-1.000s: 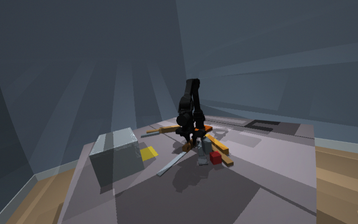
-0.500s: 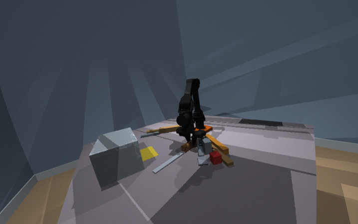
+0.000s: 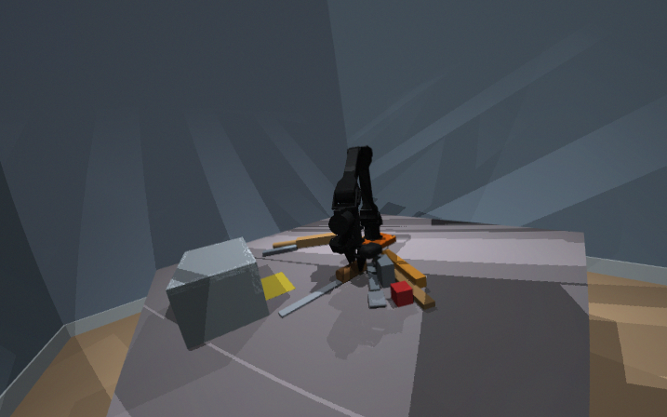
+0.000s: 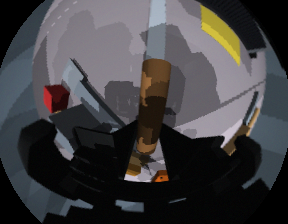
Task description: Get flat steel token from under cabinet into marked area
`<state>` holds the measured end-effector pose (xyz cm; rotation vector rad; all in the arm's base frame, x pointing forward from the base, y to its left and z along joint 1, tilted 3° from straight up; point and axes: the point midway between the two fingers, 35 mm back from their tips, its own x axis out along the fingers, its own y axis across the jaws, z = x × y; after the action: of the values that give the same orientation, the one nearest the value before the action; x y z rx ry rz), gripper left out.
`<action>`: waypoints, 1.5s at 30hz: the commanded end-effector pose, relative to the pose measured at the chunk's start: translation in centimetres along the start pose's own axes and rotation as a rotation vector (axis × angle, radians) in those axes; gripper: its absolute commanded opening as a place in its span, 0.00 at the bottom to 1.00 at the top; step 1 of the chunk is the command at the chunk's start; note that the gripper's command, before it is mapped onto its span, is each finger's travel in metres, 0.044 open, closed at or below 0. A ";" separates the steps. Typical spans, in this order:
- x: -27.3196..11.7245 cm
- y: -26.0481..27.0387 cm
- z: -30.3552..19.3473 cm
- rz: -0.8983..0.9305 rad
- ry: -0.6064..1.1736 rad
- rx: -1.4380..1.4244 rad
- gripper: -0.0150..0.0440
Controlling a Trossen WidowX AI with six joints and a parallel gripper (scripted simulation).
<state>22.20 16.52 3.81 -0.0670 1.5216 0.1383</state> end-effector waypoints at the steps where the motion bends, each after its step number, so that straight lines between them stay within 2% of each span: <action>1: -0.1 0.1 0.1 0.003 -0.002 0.038 0.25; 27: -0.1 0.1 0.1 0.003 -0.001 0.242 0.25; 41: -0.1 -0.5 1.8 0.002 -0.003 0.233 0.25; 45: 0.0 -0.4 1.4 0.000 0.000 0.236 0.43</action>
<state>23.65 16.27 3.84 0.1210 1.5280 -0.0417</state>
